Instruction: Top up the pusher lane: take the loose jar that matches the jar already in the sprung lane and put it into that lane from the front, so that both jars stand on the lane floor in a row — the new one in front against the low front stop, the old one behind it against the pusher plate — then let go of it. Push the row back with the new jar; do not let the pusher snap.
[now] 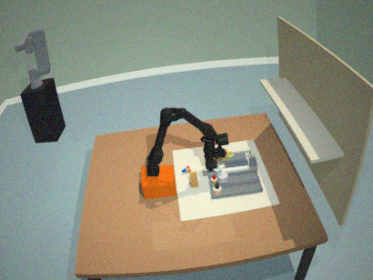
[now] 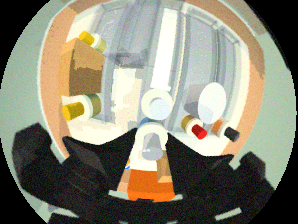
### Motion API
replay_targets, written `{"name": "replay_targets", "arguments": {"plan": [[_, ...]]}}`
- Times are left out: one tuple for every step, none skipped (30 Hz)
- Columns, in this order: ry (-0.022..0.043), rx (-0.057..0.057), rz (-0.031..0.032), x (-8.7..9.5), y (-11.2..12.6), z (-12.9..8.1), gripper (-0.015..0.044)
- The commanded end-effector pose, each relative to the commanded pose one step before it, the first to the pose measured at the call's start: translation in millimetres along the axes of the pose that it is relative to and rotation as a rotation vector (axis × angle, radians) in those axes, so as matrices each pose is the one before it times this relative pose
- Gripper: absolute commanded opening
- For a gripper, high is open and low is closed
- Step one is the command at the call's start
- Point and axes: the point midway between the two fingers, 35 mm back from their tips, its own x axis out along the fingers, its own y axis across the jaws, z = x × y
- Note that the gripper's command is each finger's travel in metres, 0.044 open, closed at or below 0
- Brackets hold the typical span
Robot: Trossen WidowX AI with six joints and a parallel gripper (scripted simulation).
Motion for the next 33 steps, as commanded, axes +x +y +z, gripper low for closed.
{"name": "replay_targets", "arguments": {"plan": [[-0.02294, -0.0008, -0.00153, -1.07, -0.9, 9.47, 0.0], [-0.00003, 0.0, 0.0, -0.06, -0.01, 0.38, 0.0], [-0.00003, 0.0, 0.0, -0.06, -0.01, 0.38, 0.0], [-0.00003, 0.0, 0.0, -0.06, -0.01, 0.38, 0.0], [-0.00003, 0.0, 0.0, -0.05, -0.01, 0.38, 0.0], [-0.00003, 0.0, 0.0, -0.05, -0.01, 0.38, 0.0], [-0.00003, 0.0, 0.0, -0.05, -0.01, 0.38, 0.0], [-0.00003, 0.0, 0.0, -0.05, -0.02, 0.38, 0.0], [-0.00003, 0.0, 0.0, -0.05, -0.02, 0.38, 0.0], [-0.00003, 0.0, 0.0, -0.05, -0.02, 0.38, 0.0], [-0.00003, 0.0, 0.0, -0.13, -0.01, 0.36, 0.0], [-0.00003, 0.0, 0.0, -0.13, -0.01, 0.36, 0.0], [-0.00003, 0.0, 0.0, -0.13, -0.01, 0.36, 0.0], [-0.00003, 0.0, 0.0, -0.13, -0.02, 0.36, 0.0], [-0.00003, 0.0, 0.0, -0.13, -0.02, 0.36, 0.0], [-0.00003, 0.0, 0.0, -0.13, -0.02, 0.36, 0.0], [-0.00003, 0.0, 0.0, -0.13, -0.02, 0.36, 0.0], [-0.00003, 0.0, 0.0, -0.13, -0.02, 0.36, 0.0], [-0.00003, 0.0, 0.0, -0.13, -0.02, 0.36, 0.0], [-0.00003, 0.0, 0.0, -0.13, -0.02, 0.36, 0.0], [-0.00003, 0.0, 0.0, -0.13, -0.02, 0.36, 0.0], [-0.00003, 0.0, 0.0, -0.13, -0.02, 0.36, 0.0], [-0.00003, 0.0, 0.0, -0.13, -0.02, 0.36, 0.0], [-0.00003, 0.0, 0.0, -0.13, -0.02, 0.36, 0.0], [-0.00003, 0.0, 0.0, -0.13, -0.02, 0.36, 0.0], [-0.00003, 0.0, 0.0, -0.13, -0.02, 0.36, 0.0], [-0.00003, 0.0, 0.0, -0.13, -0.02, 0.36, 0.0], [-0.00003, 0.0, 0.0, -0.13, -0.02, 0.36, 0.0], [-0.00002, 0.0, 0.0, -0.11, -0.01, 0.29, 0.0], [-0.00001, 0.0, 0.0, -0.06, -0.01, 0.18, 0.0], [0.0, 0.0, 0.0, -0.02, 0.0, 0.06, 0.0], [0.0, 0.0, 0.0, 0.0, 0.0, 0.0, 0.0], [0.0, 0.0, 0.0, 0.0, 0.0, 0.0, 0.0]]}}
